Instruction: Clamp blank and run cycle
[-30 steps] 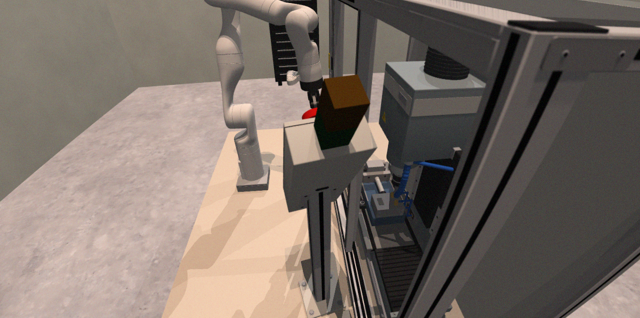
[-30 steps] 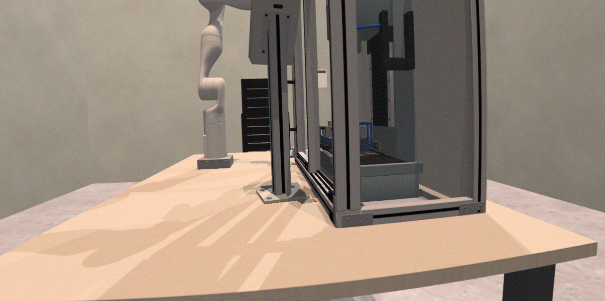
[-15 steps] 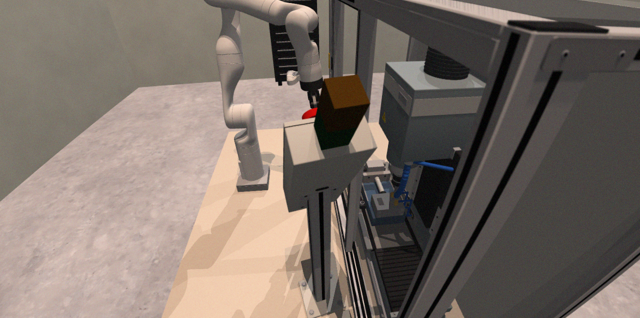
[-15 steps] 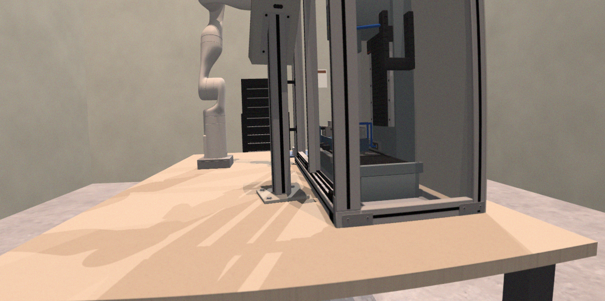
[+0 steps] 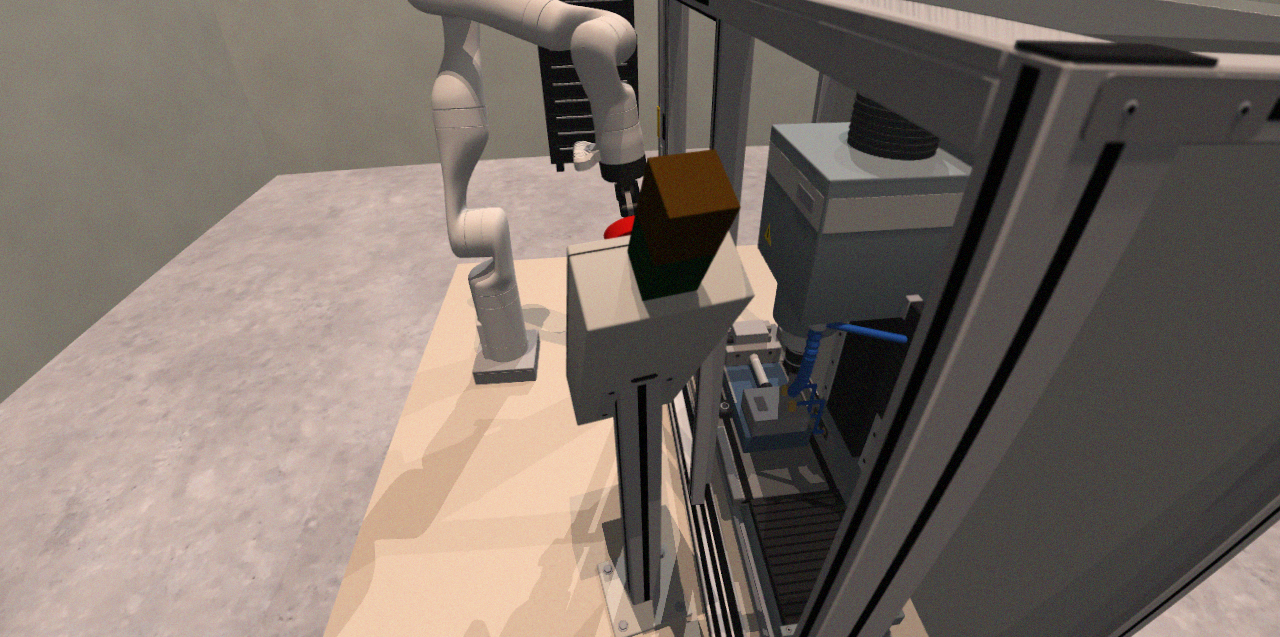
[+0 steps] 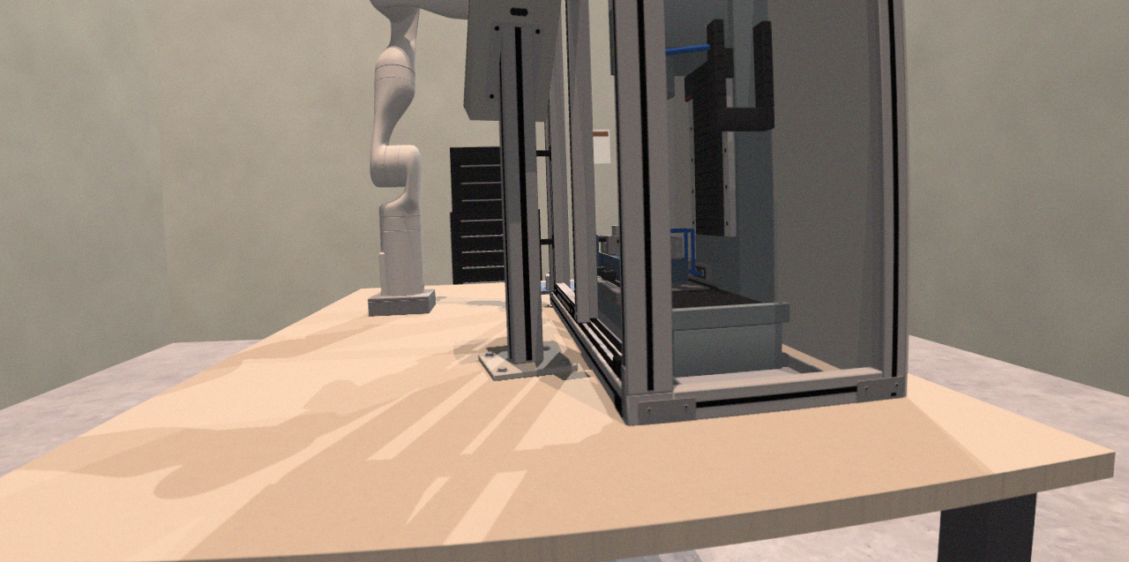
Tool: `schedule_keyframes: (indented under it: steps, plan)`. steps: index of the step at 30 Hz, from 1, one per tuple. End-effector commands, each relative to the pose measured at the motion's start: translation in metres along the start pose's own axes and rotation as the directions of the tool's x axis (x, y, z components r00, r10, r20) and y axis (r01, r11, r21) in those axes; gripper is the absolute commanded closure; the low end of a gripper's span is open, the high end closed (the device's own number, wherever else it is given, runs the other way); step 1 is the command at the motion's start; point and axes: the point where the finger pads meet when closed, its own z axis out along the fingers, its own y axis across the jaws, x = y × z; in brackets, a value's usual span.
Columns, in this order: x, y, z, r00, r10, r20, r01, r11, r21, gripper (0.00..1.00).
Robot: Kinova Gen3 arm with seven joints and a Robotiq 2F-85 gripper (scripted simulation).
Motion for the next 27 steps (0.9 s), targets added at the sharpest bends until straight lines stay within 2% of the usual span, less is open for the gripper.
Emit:
schedule_keyframes:
  steps: [1,27]
  plan:
    - [0.0016,0.0054,0.0,1.0,-0.001,-0.006,0.001,1.0,-0.009,0.61]
    - [0.0012,0.0053,-0.0001,1.0,-0.001,-0.005,0.001,1.0,-0.007,0.61]
